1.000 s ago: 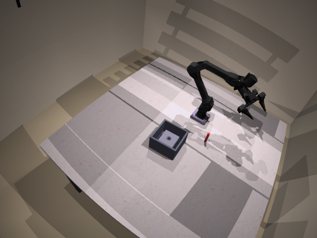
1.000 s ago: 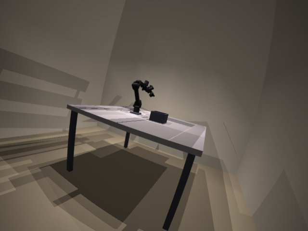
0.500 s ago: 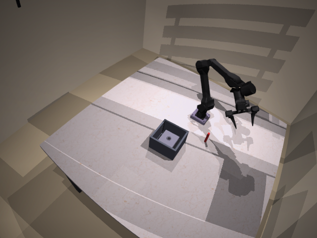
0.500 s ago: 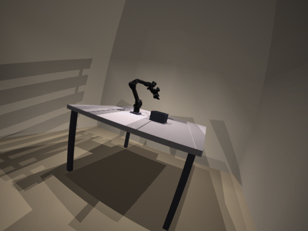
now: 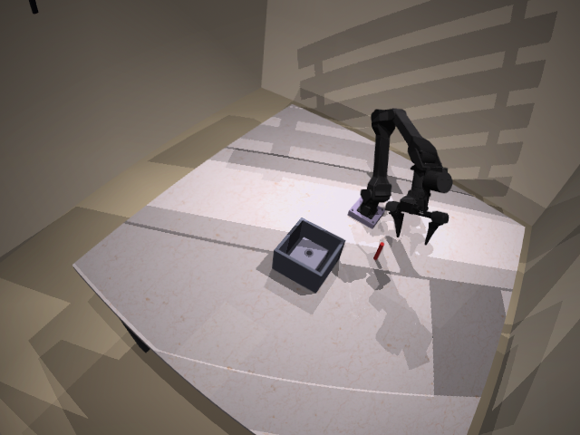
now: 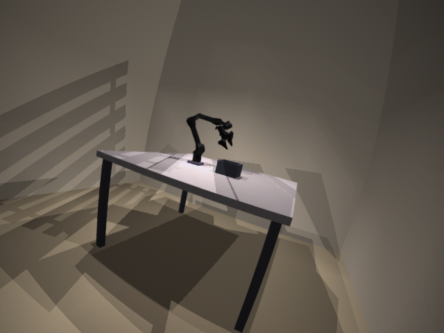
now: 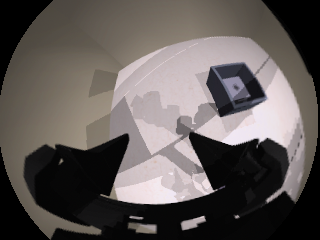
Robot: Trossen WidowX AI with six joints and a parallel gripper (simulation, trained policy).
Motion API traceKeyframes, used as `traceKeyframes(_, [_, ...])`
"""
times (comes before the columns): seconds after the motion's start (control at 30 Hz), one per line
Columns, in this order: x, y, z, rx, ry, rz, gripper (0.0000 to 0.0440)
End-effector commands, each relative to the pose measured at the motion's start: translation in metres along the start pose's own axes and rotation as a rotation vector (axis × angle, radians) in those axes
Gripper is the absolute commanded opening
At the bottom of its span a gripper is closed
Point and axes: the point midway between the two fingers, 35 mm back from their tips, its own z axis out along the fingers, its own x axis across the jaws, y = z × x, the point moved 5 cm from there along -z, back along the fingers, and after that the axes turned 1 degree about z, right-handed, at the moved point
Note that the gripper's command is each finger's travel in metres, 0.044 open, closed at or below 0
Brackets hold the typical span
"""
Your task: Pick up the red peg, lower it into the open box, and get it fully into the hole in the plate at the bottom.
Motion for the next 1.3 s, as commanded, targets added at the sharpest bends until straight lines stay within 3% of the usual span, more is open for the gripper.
traceKeyframes(0.0, [-0.018, 0.003, 0.008, 0.040, -0.106, 0.106, 0.0439])
traceKeyframes(0.57, [-0.081, -0.021, 0.053, 0.143, -0.460, 0.424, 0.0440])
traceKeyframes(1.07, [-0.113, -0.050, 0.105, 0.117, -0.472, 0.594, 0.0438])
traceKeyframes(1.13, [-0.115, -0.053, 0.110, 0.113, -0.468, 0.614, 0.0424])
traceKeyframes(1.27, [-0.120, -0.057, 0.115, 0.120, -0.473, 0.657, 0.0328])
